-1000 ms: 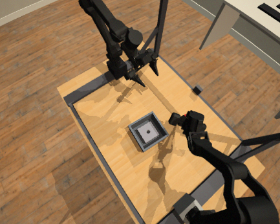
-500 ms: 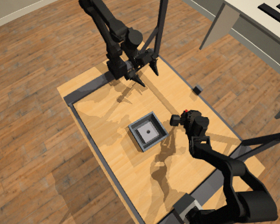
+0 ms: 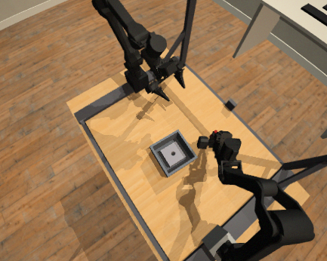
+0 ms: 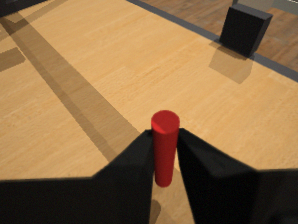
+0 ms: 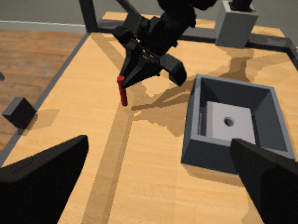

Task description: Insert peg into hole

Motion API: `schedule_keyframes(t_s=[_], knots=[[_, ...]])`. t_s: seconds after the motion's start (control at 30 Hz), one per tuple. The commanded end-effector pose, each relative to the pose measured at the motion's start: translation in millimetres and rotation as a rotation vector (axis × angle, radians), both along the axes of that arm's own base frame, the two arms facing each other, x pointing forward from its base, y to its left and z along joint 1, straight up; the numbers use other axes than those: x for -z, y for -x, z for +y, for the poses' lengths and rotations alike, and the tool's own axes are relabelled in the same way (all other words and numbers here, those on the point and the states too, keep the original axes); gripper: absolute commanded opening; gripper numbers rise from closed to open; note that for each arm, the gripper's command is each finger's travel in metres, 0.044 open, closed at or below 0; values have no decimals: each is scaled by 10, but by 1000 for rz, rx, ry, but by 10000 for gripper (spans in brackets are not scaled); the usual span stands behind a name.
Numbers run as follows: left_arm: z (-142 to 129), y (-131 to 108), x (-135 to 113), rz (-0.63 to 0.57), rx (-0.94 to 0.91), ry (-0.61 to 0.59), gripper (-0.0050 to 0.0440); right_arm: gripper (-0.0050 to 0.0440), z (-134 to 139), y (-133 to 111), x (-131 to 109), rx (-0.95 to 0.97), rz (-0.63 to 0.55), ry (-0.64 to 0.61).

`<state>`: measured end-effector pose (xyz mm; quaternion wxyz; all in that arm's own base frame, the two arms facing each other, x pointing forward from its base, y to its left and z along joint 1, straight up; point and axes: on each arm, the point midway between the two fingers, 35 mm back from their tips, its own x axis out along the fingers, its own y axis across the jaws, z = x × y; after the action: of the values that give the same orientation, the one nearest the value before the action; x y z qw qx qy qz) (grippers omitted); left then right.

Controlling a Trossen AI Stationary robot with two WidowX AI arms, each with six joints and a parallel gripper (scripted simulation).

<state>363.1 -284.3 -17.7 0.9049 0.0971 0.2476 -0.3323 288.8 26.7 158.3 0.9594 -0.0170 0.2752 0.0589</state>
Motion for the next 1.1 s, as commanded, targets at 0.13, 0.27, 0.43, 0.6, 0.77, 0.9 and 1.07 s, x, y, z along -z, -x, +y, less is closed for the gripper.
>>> schedule_keyframes(t_s=[0.13,0.27,0.43,0.6,0.77,0.9,1.07], knots=[[-45,-50,28,-19,-2,16,24,440,-2,-14,-70,0,-19,-2],[-45,-50,49,-18,-2,16,24,440,-2,-14,-70,0,-19,-2],[-42,-45,104,-17,-2,15,24,440,-2,-14,-70,0,-19,-2],[-45,-50,150,-18,-2,16,24,440,-2,-14,-70,0,-19,-2],[-35,-41,121,-22,-1,17,24,440,-2,-14,-70,0,-19,-2],[-35,-41,121,-22,-1,17,24,440,-2,-14,-70,0,-19,-2],[-35,-41,121,-22,-1,17,24,440,-2,-14,-70,0,-19,-2]])
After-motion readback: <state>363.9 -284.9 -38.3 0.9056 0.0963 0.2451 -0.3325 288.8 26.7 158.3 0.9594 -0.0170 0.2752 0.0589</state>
